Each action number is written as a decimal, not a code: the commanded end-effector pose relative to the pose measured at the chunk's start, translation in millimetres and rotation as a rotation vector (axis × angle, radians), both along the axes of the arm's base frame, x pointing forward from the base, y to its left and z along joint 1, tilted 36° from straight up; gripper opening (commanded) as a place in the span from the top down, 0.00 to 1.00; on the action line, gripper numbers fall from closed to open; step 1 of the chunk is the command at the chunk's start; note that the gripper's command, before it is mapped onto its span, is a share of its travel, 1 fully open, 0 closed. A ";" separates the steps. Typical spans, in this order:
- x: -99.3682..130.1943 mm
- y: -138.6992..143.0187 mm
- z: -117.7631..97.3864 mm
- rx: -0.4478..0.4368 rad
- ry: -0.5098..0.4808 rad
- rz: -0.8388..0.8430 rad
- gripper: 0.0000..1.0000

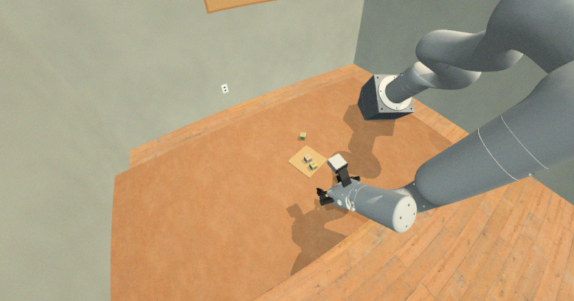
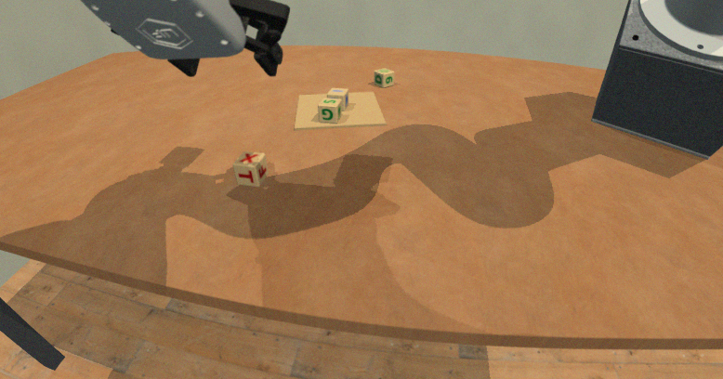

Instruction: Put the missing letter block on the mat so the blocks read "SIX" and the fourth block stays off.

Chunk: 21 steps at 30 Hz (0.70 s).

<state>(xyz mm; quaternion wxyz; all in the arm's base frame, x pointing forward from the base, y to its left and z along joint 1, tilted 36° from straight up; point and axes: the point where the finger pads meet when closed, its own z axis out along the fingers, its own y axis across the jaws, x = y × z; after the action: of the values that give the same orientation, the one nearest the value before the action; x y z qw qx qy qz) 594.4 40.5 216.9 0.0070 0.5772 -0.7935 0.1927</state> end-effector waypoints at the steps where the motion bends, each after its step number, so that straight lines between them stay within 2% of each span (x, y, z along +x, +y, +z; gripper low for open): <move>1: 0.4 -0.2 0.8 0.000 -0.001 0.000 0.00; 4: -1.3 -12.3 -6.0 -0.009 -0.006 -0.003 0.00; 7: -12.5 -56.3 -33.3 -0.032 -0.019 -0.009 0.00; 9: -13.7 -59.6 -35.6 -0.033 -0.020 -0.009 0.00; 10: -21.6 -77.2 -48.5 -0.035 -0.021 -0.009 0.00; 12: -21.8 -77.8 -48.9 -0.035 -0.021 -0.009 0.00; 13: -31.6 -94.3 -62.3 -0.033 -0.020 -0.008 0.00; 17: -31.6 -94.3 -62.3 -0.033 -0.020 -0.008 0.00; 18: -42.0 -107.9 -74.7 -0.027 -0.015 -0.006 0.00; 20: -42.0 -107.9 -74.7 -0.027 -0.015 -0.006 0.00; 21: -51.9 -118.2 -85.1 -0.019 -0.010 -0.005 0.00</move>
<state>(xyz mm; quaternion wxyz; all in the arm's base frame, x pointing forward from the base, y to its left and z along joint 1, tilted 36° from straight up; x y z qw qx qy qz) 557.5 -55.5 150.7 0.0131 0.5741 -0.7937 0.2008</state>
